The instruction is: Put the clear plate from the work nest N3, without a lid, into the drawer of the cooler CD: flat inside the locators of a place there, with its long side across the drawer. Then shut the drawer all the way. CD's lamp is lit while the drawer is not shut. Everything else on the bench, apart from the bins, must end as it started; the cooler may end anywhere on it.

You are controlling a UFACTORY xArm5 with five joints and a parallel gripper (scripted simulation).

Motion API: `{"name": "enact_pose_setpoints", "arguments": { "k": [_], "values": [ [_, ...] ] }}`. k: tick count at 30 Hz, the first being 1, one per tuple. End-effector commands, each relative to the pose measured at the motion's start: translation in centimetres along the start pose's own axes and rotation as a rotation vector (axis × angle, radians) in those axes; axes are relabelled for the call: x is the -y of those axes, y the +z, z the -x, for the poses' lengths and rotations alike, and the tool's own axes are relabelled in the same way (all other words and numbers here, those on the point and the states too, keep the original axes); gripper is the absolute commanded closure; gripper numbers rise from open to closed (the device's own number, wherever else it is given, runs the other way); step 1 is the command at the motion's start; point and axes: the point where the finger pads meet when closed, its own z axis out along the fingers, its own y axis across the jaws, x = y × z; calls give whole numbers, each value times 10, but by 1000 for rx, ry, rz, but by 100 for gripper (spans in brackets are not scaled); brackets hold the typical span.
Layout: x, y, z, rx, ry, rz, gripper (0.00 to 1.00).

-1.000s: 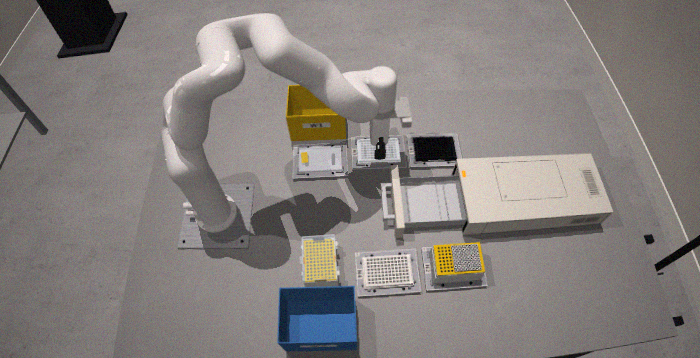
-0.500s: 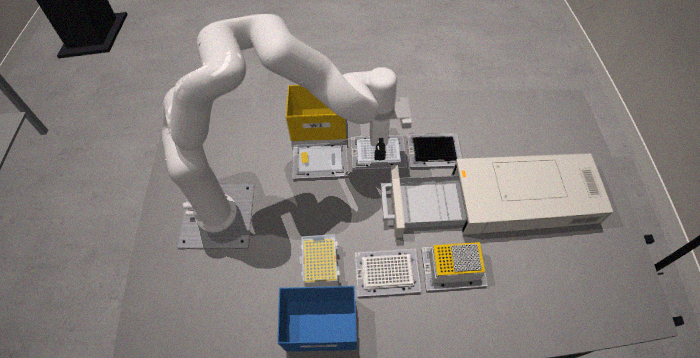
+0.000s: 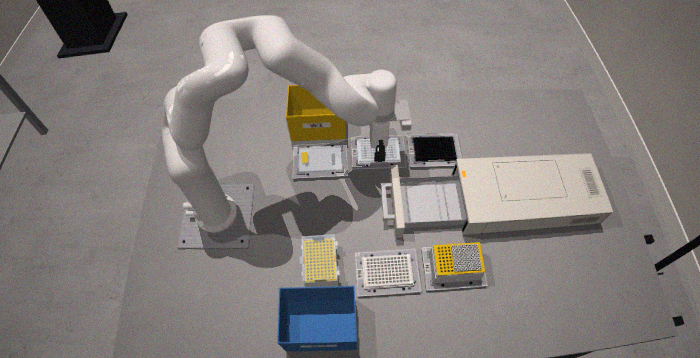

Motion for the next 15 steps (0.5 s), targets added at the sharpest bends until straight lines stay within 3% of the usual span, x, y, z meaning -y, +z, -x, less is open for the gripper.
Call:
{"name": "enact_pose_setpoints", "arguments": {
  "k": [1, 15],
  "values": [
    [1, 2, -2, 1, 0, -15, 0],
    [1, 6, -2, 1, 0, -15, 0]
  ]
}}
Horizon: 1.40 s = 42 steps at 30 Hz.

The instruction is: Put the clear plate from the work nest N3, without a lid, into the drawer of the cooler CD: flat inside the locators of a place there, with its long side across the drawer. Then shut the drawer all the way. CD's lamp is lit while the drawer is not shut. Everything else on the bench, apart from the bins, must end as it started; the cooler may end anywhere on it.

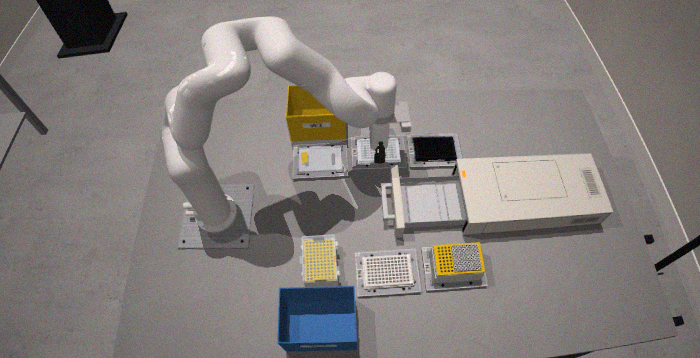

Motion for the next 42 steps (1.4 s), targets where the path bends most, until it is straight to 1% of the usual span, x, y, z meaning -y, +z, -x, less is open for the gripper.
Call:
{"name": "enact_pose_setpoints", "arguments": {
  "k": [1, 14, 15, 42],
  "values": [
    [1, -1, -2, 0, 0, -15, 0],
    [1, -1, -2, 0, 0, -15, 0],
    [1, -2, -2, 0, 0, -15, 100],
    [1, -2, -2, 0, 0, -15, 100]
  ]
}}
